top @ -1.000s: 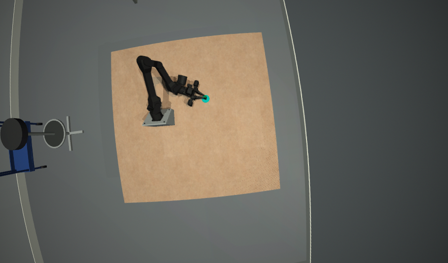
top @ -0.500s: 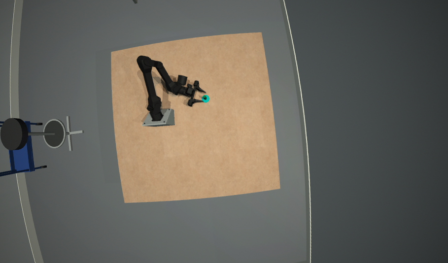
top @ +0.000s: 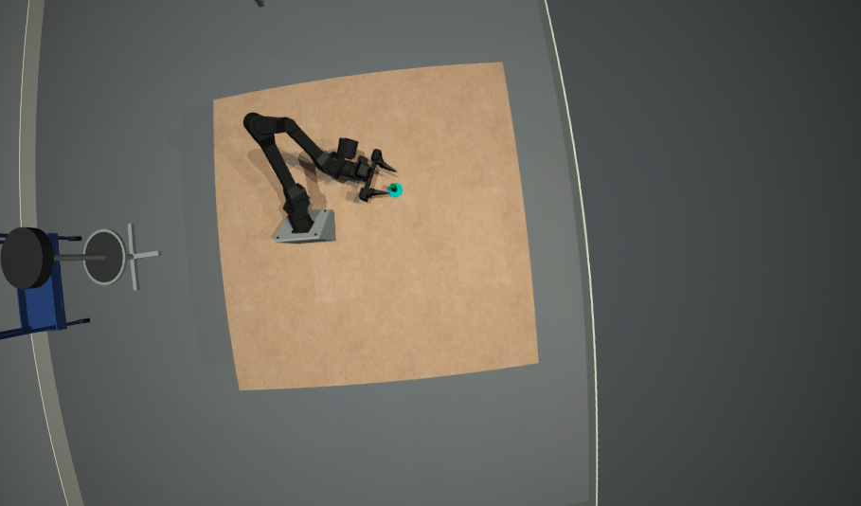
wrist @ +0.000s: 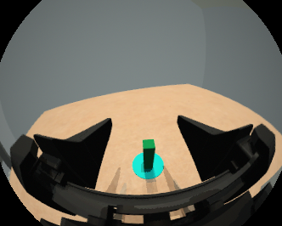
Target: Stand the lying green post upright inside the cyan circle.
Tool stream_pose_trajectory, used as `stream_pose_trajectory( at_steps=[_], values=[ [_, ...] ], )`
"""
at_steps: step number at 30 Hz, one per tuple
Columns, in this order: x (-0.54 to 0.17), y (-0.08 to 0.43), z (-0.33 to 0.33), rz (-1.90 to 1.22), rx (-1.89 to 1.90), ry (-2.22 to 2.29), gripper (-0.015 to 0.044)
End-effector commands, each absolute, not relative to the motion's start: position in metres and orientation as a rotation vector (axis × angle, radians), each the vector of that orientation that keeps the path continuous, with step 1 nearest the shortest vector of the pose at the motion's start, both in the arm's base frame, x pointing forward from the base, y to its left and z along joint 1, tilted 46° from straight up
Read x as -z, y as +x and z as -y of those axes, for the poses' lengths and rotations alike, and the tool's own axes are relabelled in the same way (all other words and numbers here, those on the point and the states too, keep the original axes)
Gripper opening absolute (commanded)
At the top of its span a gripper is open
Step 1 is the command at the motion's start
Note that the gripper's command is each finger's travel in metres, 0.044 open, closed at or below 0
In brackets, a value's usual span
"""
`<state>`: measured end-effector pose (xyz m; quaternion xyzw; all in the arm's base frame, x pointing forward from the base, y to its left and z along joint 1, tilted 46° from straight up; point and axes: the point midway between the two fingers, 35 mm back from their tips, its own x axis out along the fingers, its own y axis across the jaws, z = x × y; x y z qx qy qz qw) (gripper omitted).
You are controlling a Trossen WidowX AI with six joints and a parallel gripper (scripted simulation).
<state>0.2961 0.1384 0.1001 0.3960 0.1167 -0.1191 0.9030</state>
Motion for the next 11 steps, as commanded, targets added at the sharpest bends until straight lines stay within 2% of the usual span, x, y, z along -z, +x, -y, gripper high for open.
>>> stream_pose_trajectory(
  at_steps=[1, 11],
  values=[
    [-0.114, 0.295, -0.123, -0.242, 0.243, 0.815, 0.0400],
    [-0.126, 0.297, -0.106, -0.273, 0.239, 0.778, 0.0400]
  ],
)
